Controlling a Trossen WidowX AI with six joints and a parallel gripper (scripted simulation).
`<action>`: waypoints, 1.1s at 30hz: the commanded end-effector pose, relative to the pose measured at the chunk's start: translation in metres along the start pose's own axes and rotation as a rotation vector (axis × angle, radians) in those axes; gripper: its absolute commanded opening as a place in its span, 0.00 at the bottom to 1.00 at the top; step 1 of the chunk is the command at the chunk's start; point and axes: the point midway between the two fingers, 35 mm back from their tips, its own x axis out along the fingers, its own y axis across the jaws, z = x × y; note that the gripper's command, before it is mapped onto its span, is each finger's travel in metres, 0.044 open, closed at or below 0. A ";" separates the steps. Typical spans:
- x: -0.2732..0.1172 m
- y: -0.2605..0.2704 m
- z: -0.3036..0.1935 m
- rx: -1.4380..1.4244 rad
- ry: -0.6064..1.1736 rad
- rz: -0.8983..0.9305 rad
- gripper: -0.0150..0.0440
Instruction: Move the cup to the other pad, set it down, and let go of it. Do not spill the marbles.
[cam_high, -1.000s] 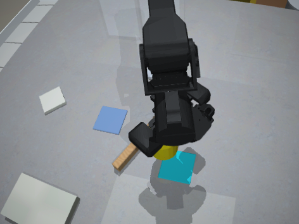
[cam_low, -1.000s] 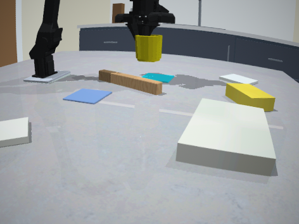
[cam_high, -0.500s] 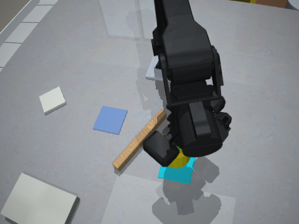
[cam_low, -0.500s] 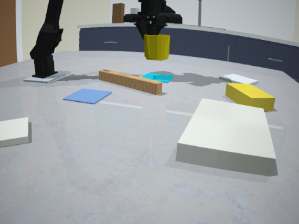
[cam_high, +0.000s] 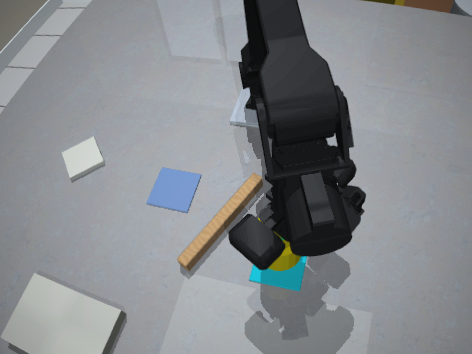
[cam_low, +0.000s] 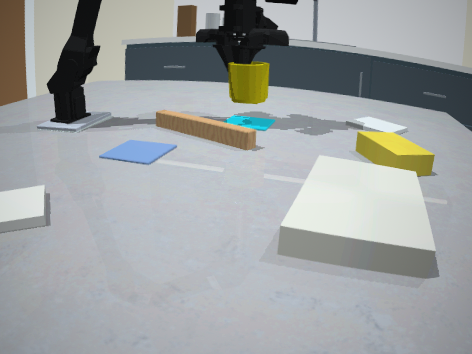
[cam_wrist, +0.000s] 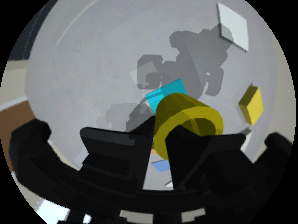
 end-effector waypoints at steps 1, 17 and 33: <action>0.006 0.000 0.000 0.005 0.000 0.001 0.25; 0.028 0.001 0.001 0.005 0.000 0.001 0.25; 0.032 0.001 0.001 0.000 0.001 0.001 0.25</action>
